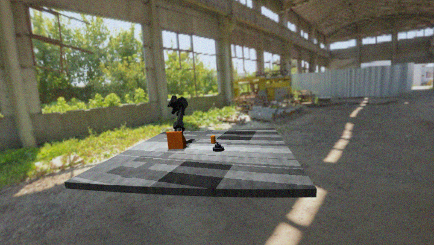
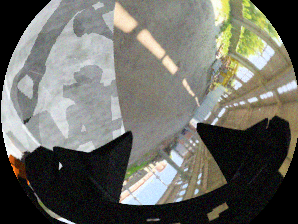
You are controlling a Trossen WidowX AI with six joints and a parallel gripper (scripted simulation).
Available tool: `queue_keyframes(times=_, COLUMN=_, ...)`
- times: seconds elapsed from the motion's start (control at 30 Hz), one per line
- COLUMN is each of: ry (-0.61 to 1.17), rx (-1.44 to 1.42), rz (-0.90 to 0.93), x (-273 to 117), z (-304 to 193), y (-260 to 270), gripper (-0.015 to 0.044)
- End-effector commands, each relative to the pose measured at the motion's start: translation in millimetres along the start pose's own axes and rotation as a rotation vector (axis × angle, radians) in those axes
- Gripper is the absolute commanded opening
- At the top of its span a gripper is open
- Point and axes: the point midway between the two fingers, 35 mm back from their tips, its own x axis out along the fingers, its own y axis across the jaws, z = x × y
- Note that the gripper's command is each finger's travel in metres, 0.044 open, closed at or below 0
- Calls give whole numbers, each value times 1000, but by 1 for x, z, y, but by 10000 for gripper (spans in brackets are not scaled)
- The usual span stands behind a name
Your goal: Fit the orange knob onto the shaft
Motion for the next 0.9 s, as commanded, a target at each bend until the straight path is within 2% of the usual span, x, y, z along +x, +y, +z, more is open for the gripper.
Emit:
queue_keyframes(times=0.0, ry=0, rx=0, rz=0, x=0, z=0, y=0, gripper=426)
queue_keyframes(times=0.1, ry=14, rx=-6, rz=-4, x=17, z=2, y=7, gripper=440)
queue_keyframes(times=0.33, ry=70, rx=-26, rz=41, x=103, z=-8, y=52, gripper=440)
queue_keyframes(times=0.57, ry=91, rx=1, rz=133, x=160, z=-61, y=89, gripper=440)
queue_keyframes(times=0.87, ry=187, rx=123, rz=395, x=232, z=-141, y=192, gripper=440)
